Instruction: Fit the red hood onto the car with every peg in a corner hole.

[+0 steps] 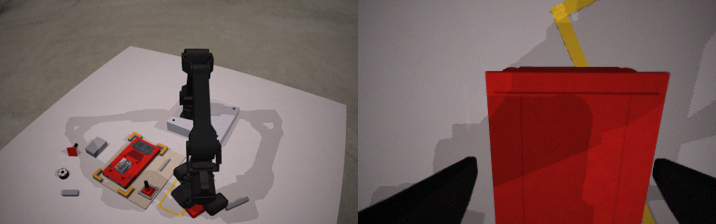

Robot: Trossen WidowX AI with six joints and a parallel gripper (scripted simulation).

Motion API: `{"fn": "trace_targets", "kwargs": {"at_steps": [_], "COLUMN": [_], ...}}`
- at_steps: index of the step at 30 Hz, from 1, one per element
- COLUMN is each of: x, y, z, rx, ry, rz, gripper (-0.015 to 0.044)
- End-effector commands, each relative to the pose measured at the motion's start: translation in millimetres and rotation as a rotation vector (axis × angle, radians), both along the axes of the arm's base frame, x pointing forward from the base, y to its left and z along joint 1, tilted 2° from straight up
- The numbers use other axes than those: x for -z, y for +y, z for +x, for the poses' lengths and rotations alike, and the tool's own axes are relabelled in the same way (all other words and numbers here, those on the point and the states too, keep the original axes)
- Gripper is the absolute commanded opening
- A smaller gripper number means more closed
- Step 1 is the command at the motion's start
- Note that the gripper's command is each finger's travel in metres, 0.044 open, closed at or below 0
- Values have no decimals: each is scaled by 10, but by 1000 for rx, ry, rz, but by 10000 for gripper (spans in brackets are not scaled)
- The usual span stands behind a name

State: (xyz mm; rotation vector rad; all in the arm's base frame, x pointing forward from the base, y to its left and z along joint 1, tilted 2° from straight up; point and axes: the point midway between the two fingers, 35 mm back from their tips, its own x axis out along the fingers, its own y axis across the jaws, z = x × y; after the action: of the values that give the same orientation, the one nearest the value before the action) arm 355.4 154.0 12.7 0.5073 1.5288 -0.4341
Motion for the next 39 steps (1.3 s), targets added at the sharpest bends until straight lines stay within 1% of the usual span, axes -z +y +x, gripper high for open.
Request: {"fn": "trace_targets", "kwargs": {"at_steps": [1,3,7,16,26,27,39], "x": [40,49,15,15,-62,-78,-337], "y": [-6,-6,0,0,-5,-5,-16], "z": [-9,-9,0,0,-4,-4,-3], "rx": [6,6,0,0,0,0,0], "ry": [4,4,0,0,2,2,2], "rz": [-5,-5,0,0,-1,-1,-1], "gripper": [440,440,335,275,12,0,0]}}
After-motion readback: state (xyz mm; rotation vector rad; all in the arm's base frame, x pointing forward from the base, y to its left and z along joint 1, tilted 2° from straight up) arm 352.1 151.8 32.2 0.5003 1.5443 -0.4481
